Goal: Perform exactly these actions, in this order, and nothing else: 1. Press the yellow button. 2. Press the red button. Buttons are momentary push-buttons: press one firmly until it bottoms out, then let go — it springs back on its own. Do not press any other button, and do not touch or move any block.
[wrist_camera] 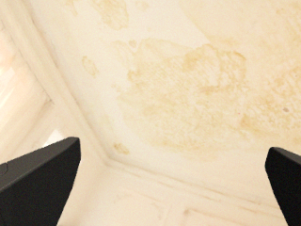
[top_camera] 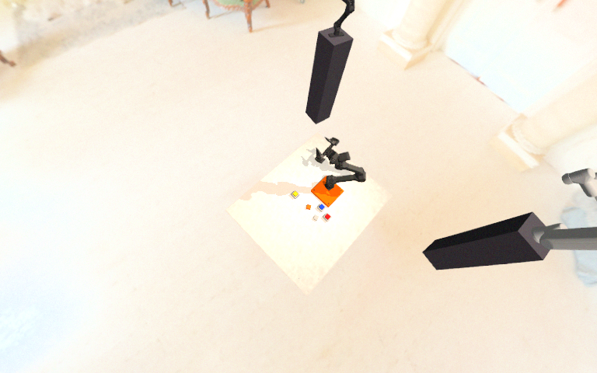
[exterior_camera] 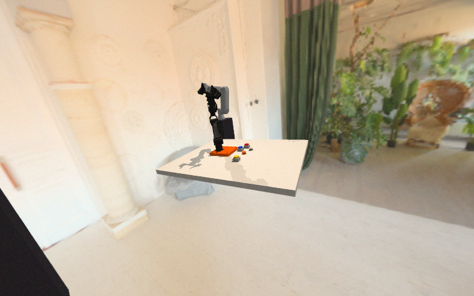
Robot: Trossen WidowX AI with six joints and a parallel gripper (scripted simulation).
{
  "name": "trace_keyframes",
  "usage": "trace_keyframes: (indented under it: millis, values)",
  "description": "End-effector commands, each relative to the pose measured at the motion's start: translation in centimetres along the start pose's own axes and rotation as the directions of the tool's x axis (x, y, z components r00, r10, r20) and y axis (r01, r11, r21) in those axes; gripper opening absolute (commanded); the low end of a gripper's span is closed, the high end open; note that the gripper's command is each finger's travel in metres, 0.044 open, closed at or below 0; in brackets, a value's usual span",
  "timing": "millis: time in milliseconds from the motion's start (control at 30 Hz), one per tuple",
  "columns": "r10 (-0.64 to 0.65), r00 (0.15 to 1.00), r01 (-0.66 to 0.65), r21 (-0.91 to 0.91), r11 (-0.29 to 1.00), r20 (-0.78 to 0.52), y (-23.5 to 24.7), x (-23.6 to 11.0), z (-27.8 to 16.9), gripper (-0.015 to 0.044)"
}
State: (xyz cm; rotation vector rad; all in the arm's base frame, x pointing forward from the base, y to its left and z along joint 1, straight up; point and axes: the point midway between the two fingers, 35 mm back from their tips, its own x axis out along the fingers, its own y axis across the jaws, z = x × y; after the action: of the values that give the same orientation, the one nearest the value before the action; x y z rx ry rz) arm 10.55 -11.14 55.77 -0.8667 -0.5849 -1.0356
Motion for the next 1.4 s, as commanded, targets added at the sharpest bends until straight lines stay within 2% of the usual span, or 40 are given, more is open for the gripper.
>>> trace_keyframes:
  millis: [0,100,233,367,500,700,867,933,1033,1333,1367]
  values:
    - [0.209,0.96,-0.204,0.045,0.978,-0.186,5.8,1.8,-5.1,0.04]
    - [0.354,0.882,-0.342,0.094,0.935,-0.311,10.1,1.8,-8.5,0.04]
    - [0.529,0.714,-0.506,0.183,0.843,-0.459,15.9,0.4,-12.8,0.04]
    - [0.662,0.485,-0.634,0.291,0.716,-0.572,21.1,-2.6,-16.5,0.04]
    - [0.734,0.211,-0.714,0.411,0.567,-0.645,25.5,-6.9,-19.3,0.04]
    - [0.701,-0.238,-0.732,0.598,0.326,-0.673,29.8,-14.8,-21.7,0.04]
    - [0.522,-0.591,-0.651,0.745,0.142,-0.616,30.9,-21.7,-22.1,0.04]
    - [0.428,-0.693,-0.605,0.791,0.091,-0.58,30.7,-23.9,-21.8,0.04]
    - [0.361,-0.751,-0.572,0.818,0.062,-0.553,30.5,-25.2,-21.6,0.04]
    - [0.359,-0.753,-0.571,0.819,0.061,-0.552,30.5,-25.3,-21.6,0.04]
    - [0.359,-0.753,-0.571,0.819,0.061,-0.551,30.6,-25.4,-21.7,0.0374]
